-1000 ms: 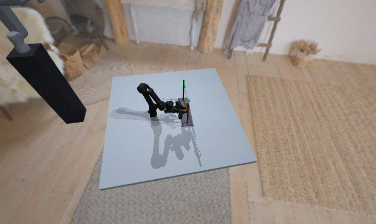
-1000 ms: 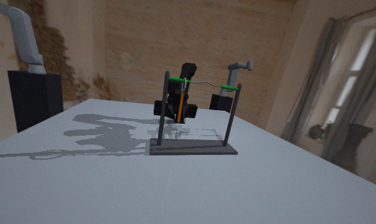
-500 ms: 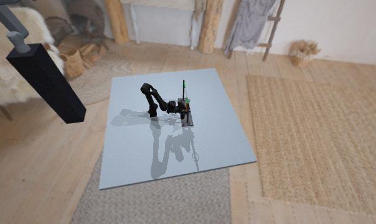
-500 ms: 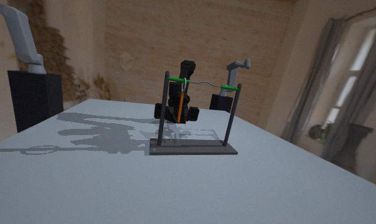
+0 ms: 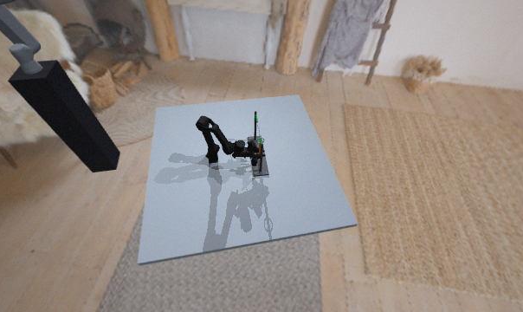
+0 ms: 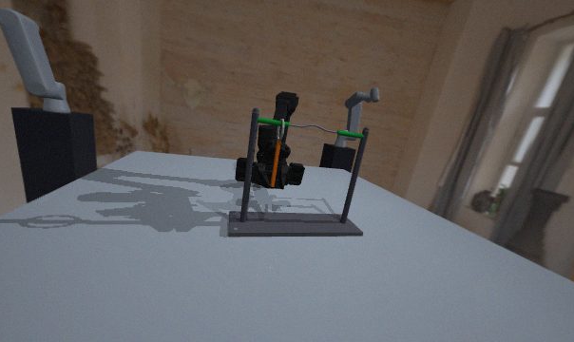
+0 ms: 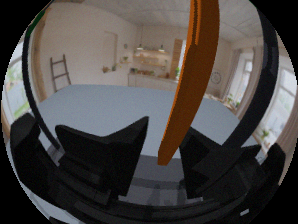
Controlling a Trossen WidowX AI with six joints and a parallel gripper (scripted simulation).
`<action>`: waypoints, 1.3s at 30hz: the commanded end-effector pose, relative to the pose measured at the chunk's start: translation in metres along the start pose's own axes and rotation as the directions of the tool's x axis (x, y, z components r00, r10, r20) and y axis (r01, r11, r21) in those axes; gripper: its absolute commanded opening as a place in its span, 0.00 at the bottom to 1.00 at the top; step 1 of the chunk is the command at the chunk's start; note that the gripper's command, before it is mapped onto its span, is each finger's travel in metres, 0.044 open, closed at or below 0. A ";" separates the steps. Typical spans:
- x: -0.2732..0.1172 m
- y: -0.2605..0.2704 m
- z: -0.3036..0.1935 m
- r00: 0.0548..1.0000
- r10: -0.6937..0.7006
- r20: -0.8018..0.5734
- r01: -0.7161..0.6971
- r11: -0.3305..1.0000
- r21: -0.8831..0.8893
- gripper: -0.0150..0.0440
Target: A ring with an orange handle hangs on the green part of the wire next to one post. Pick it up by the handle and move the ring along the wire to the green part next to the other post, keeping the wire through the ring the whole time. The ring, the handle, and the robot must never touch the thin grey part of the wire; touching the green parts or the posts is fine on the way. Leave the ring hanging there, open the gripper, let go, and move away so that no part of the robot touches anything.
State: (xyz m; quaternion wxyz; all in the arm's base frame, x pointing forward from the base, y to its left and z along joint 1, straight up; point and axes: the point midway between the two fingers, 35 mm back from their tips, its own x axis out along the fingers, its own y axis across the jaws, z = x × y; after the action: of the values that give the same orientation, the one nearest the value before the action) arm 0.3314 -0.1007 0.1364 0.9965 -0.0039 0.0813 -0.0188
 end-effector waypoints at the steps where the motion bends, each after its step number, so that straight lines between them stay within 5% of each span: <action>1: 0.000 -0.001 0.001 1.000 -0.006 0.004 0.006 1.000 0.005 0.53; 15: 0.000 0.000 0.000 1.000 0.000 0.000 0.000 1.000 0.000 0.01; 39: -0.003 0.000 0.015 1.000 -0.003 0.001 0.003 1.000 -0.002 0.00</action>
State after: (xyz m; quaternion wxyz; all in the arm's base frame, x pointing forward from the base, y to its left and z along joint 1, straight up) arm 0.3308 -0.1001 0.1487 0.9963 -0.0023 0.0844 -0.0183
